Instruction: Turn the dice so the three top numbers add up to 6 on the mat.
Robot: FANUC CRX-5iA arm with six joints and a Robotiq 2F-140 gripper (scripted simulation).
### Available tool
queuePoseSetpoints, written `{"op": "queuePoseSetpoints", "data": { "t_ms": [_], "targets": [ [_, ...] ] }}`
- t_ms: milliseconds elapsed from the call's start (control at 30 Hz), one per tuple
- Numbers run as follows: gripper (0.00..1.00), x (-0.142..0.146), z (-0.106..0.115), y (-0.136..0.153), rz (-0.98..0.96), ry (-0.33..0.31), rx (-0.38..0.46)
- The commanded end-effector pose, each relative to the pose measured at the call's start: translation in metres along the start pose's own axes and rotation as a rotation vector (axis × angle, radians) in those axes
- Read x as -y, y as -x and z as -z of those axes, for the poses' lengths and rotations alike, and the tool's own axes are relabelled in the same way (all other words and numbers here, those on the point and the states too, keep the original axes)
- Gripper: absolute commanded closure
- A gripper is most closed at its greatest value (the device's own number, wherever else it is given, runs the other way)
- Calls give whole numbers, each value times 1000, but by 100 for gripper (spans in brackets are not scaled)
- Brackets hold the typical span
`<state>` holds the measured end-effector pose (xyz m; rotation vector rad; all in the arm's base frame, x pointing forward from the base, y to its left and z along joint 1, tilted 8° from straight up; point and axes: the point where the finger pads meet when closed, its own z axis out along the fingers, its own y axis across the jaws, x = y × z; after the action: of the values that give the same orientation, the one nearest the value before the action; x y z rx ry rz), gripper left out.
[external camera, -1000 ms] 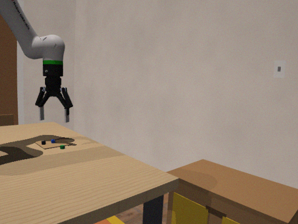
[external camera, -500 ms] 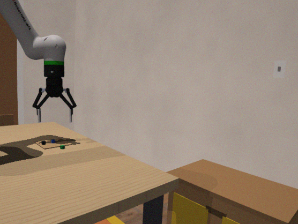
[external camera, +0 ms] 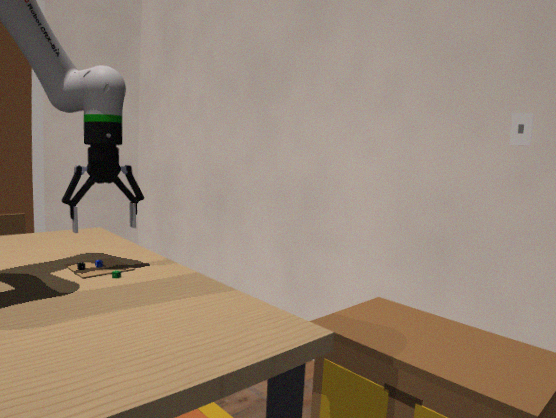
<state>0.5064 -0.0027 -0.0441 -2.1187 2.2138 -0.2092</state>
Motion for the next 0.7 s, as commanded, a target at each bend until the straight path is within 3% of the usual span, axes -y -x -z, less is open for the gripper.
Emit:
{"op": "queuePoseSetpoints", "data": {
  "t_ms": [0, 667],
  "targets": [
    [0, 1, -1, -4, 136, 10, 21],
    [0, 2, -5, -23, 775, 3, 24]
  ]
}}
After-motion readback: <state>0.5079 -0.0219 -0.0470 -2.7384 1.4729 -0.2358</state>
